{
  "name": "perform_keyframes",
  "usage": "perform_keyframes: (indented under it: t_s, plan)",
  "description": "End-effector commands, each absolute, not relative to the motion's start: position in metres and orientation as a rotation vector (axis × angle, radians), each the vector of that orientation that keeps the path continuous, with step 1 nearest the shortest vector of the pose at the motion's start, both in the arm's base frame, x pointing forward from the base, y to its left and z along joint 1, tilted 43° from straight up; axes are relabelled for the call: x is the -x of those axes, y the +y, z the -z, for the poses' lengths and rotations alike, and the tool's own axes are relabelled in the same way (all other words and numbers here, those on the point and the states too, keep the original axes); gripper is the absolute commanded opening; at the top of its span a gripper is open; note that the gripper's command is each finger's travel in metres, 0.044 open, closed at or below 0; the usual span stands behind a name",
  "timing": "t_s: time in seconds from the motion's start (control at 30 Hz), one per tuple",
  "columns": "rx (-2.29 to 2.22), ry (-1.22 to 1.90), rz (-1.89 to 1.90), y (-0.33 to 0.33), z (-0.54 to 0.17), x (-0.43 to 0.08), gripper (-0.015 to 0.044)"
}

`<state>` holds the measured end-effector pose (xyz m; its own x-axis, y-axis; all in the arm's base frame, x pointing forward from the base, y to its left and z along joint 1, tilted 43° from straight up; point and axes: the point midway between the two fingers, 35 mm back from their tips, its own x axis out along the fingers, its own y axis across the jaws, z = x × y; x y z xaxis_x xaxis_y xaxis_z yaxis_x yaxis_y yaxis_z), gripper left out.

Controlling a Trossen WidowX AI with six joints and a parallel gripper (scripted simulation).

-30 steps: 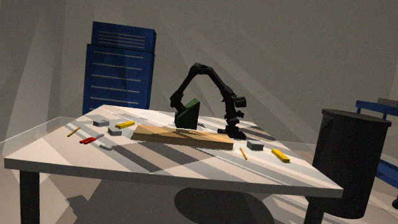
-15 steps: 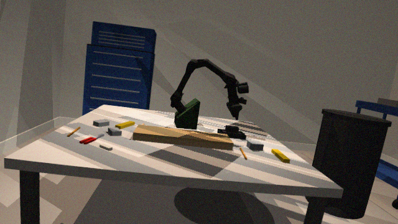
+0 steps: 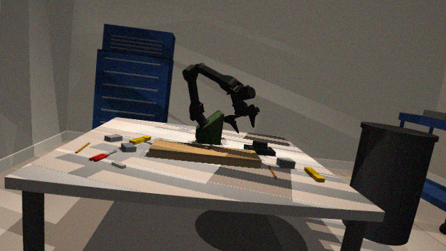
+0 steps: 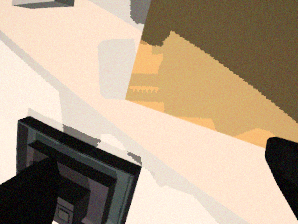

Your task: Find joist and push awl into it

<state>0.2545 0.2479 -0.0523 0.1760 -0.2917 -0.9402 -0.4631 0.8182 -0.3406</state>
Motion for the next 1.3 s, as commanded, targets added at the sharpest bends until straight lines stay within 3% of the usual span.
perform_keyframes:
  t_s: [0.0,0.23,0.43,0.93,1.27]
  plan:
    - [0.294,1.358,0.171,0.199,0.014,-0.288,0.044]
    - [-0.327,1.133,0.647,0.105,-0.047,-0.322,0.044]
    - [-0.853,0.807,1.016,0.017,-0.094,-0.32,0.044]
    - [-1.933,-0.525,1.508,-0.149,-0.172,-0.209,0.044]
    - [-1.944,-0.55,1.509,-0.151,-0.173,-0.207,0.044]
